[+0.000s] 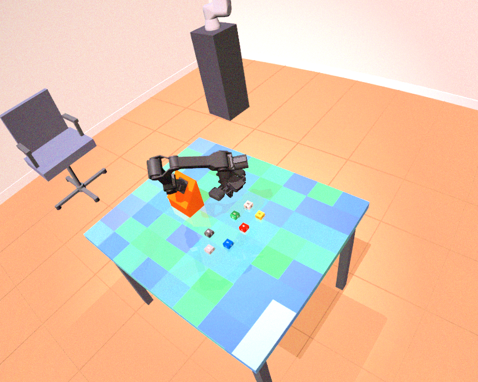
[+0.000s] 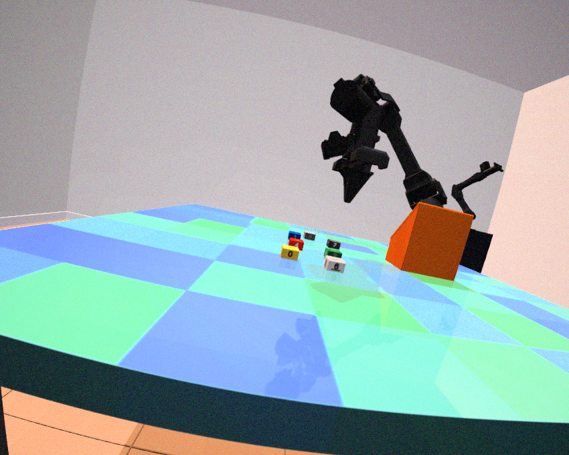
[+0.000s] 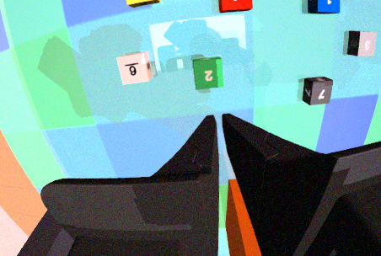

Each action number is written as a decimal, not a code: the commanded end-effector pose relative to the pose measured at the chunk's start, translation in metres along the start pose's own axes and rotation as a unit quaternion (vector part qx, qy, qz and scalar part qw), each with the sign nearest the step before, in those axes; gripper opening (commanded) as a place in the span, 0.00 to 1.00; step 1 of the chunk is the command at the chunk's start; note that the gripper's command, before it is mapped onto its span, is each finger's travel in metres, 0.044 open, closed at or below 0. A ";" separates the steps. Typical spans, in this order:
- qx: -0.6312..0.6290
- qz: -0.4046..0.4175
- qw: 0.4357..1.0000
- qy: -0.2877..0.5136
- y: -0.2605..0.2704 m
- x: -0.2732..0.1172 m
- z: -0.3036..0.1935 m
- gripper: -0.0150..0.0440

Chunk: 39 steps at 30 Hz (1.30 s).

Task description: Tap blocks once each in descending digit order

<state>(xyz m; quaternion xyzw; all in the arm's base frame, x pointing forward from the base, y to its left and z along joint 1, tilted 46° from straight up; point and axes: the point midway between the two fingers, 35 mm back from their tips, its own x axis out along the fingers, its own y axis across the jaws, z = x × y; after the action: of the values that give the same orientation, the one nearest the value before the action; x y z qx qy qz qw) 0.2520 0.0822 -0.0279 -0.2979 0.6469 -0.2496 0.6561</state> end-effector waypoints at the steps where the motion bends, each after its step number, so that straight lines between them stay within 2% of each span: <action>1: 0.003 -0.002 1.000 0.005 0.005 0.007 -0.004 0.29; 5: 0.003 -0.002 1.000 0.005 0.005 0.072 -0.003 0.29; 7: 0.004 -0.003 1.000 0.005 0.003 0.085 -0.005 0.29; 39: 0.004 -0.004 1.000 0.005 0.003 0.115 -0.006 0.29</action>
<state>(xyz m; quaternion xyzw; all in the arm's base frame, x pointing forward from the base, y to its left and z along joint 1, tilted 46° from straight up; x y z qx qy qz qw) 0.2540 0.0052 -0.1087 -0.2917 0.6459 -0.2555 0.6576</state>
